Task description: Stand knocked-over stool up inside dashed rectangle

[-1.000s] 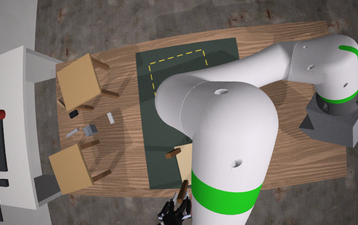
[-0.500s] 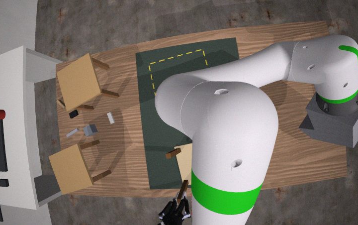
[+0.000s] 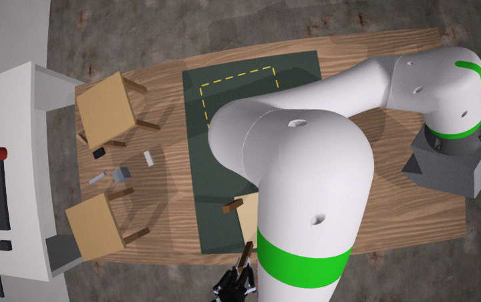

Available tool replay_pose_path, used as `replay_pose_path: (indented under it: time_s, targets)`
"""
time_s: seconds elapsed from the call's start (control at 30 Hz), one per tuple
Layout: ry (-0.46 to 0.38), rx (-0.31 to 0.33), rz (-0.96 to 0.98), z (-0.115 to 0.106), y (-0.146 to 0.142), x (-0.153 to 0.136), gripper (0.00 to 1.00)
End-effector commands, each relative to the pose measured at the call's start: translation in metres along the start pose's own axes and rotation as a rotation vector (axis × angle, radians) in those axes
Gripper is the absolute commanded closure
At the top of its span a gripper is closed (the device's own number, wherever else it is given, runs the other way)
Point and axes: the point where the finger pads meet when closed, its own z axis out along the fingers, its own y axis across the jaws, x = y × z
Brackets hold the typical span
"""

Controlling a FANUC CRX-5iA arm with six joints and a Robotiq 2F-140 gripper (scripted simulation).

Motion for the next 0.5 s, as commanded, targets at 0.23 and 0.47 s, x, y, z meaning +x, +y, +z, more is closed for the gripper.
replay_pose_path:
  time_s: [0.23,0.47]
  targets:
    - [0.005,-0.002,0.000,-0.002,0.000,0.000,0.90]
    - [0.104,-0.002,-0.009,-0.020,-0.001,-0.020,0.90]
